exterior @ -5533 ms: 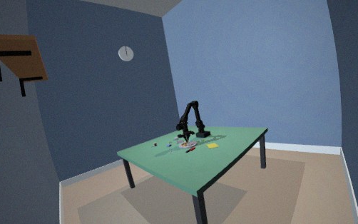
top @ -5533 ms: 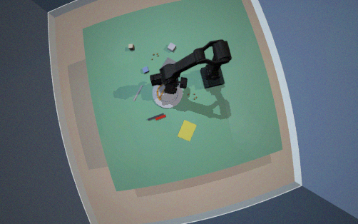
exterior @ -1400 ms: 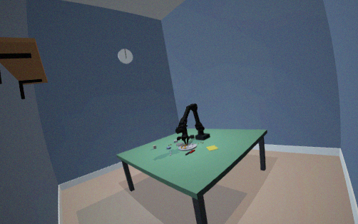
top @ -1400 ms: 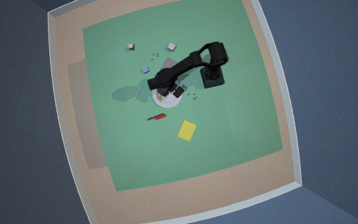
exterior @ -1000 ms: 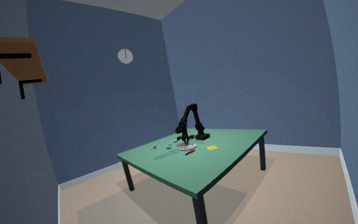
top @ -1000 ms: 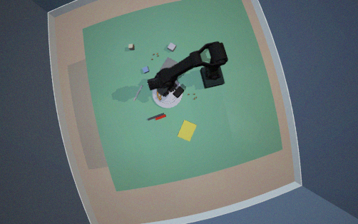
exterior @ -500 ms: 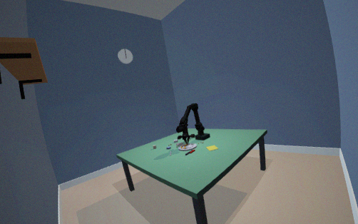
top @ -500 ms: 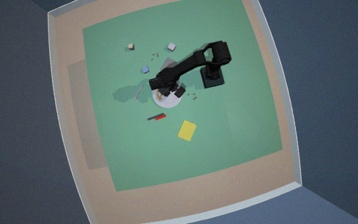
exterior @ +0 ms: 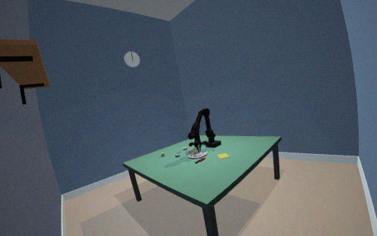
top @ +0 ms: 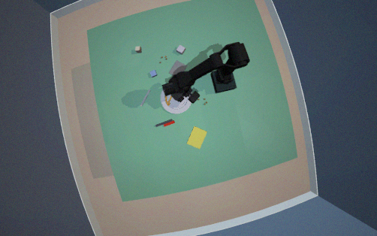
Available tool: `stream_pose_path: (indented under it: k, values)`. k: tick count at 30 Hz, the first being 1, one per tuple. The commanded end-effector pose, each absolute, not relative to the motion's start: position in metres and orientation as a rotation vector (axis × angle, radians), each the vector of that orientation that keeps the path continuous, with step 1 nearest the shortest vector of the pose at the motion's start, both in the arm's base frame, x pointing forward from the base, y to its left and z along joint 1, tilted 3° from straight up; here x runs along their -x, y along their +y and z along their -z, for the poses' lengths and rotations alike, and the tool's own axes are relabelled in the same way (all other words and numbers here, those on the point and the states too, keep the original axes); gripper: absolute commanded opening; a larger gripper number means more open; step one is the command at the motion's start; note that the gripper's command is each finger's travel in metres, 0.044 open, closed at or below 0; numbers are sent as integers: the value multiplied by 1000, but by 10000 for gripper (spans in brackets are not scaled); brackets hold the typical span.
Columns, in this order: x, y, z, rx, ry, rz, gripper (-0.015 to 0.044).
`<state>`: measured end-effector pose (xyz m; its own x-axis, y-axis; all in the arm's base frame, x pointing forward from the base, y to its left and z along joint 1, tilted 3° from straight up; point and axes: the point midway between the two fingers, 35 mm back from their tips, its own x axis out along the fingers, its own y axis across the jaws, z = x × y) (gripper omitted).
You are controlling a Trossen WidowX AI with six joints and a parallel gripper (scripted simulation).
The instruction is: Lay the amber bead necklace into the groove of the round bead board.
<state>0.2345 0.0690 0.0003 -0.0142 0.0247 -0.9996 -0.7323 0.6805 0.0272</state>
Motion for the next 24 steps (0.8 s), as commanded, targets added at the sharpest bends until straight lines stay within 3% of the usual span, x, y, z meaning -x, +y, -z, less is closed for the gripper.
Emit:
stream_pose_path:
  k: [1, 2, 19, 24]
  values:
    - [-231, 69, 6, 613, 1487, -665, 0]
    - [-231, 69, 7, 613, 1487, -665, 0]
    - [-233, 69, 0, 618, 1483, -665, 440]
    - [-233, 69, -1, 613, 1487, -665, 440]
